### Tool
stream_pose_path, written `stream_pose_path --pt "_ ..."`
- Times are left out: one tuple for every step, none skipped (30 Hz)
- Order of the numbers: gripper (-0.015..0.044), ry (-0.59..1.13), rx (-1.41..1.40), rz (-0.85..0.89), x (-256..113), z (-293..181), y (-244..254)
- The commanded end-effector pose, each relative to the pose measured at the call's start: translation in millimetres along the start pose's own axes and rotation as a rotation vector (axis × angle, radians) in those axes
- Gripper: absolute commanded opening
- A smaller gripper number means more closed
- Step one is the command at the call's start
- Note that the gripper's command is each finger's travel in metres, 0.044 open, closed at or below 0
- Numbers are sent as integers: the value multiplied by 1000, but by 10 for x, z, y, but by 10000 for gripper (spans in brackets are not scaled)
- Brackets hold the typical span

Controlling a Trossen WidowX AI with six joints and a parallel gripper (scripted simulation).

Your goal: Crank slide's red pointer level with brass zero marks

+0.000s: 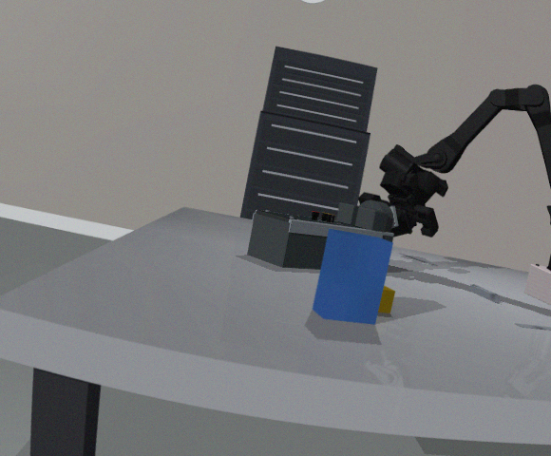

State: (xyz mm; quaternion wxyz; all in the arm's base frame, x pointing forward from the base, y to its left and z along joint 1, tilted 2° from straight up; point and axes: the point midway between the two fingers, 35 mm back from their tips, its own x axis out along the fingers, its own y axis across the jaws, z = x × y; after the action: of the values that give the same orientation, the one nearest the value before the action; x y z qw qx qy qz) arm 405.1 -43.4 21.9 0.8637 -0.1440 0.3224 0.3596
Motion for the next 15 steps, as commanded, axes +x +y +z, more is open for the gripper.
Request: stream_pose_path --pt "0 17 11 11 62 -58 43" --pt "0 17 11 11 63 -59 44" --pt "0 17 11 11 64 -60 45" --pt "0 17 11 11 64 -60 46" --pt "0 17 11 11 65 -61 47" --pt "0 17 11 11 66 -62 48" --pt "0 17 11 11 67 -63 49" --pt "0 17 11 11 67 -63 50" --pt "0 17 11 11 68 -64 51" --pt "0 17 11 11 69 -65 51" --pt "0 17 11 11 69 -65 52" --pt "0 17 11 11 70 -66 53" --pt "0 17 11 11 70 -66 54" --pt "0 17 11 11 71 -67 55" --pt "0 17 11 11 72 -68 56"
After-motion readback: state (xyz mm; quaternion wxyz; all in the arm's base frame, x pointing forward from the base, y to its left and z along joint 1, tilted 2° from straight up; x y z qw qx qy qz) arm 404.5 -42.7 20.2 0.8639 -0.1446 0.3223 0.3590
